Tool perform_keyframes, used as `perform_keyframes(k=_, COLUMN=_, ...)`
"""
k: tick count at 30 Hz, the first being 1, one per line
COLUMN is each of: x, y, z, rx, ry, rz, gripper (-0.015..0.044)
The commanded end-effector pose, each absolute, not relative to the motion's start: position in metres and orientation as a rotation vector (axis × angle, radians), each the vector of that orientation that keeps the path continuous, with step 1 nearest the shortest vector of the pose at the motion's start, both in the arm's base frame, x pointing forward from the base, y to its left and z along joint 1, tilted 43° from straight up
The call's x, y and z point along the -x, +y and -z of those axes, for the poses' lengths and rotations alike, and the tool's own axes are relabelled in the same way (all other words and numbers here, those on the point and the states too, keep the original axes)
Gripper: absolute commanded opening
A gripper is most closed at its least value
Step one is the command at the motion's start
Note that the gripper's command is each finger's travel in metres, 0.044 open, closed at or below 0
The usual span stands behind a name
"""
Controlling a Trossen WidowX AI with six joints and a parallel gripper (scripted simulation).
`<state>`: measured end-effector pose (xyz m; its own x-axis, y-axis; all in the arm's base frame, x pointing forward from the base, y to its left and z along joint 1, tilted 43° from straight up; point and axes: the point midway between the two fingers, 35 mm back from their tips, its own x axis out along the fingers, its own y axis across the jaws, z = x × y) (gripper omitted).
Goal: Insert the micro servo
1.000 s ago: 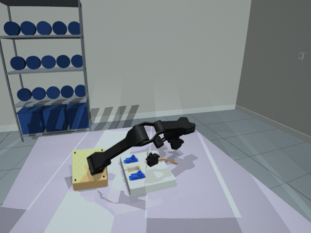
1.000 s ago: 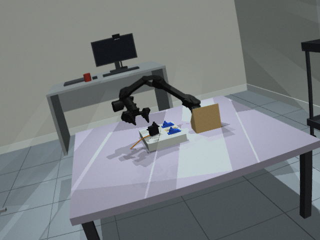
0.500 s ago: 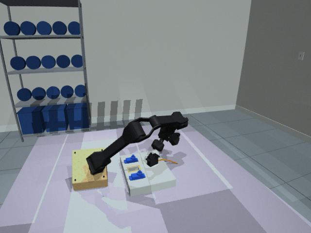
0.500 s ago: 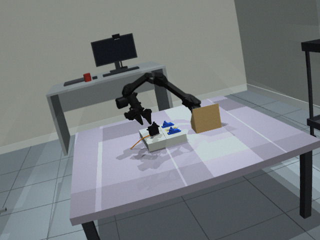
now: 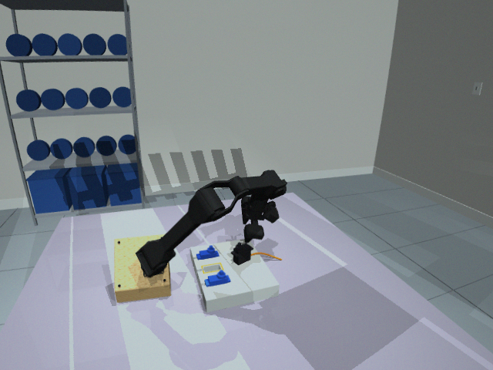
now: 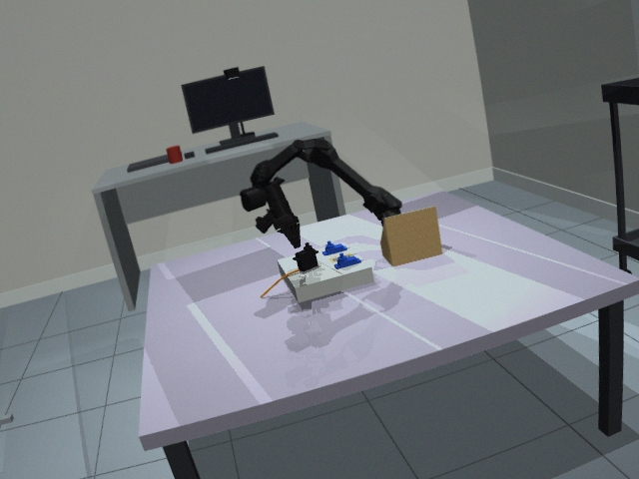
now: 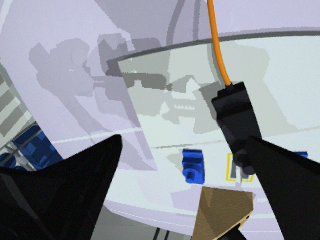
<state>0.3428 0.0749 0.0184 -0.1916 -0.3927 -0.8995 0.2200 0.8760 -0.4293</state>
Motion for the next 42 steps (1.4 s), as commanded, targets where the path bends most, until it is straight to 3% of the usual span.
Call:
perform_keyframes(k=1, x=-0.338, y=0.072, z=-0.023, rx=0.290, ry=1.671, rz=0.499, gripper=0.0440)
perform_keyframes(k=17, x=-0.327, y=0.061, z=-0.041, rx=0.847, ry=1.637, rz=0.315, gripper=0.0440)
perform_keyframes(k=42, x=-0.326, y=0.036, z=-0.015, rx=0.854, ry=1.636, rz=0.314, gripper=0.0440)
